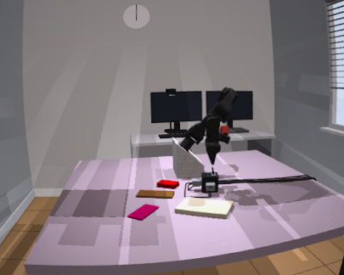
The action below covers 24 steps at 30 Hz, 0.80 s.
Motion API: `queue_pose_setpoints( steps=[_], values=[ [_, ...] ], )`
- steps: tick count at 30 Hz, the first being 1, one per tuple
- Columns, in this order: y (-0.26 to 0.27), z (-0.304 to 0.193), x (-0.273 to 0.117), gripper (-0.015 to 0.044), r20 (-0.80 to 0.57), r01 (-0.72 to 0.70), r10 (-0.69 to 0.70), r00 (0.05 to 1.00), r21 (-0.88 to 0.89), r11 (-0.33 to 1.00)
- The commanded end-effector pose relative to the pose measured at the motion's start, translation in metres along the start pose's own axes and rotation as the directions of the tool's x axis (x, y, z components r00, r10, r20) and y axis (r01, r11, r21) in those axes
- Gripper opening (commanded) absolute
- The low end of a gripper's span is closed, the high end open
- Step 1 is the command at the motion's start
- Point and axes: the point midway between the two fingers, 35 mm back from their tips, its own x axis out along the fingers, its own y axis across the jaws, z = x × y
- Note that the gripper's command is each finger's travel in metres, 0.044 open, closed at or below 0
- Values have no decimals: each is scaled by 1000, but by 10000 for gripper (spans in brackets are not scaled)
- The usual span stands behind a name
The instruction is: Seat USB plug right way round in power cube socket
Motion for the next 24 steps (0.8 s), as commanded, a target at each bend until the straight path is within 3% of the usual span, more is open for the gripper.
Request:
queue_pose_setpoints(
  steps=[1,24],
  values=[
    [0,1,2,440,5,-4,4,1000,-9,1000],
    [0,1,24,440,6,-4,4,1000,-9,1000]
  ],
)
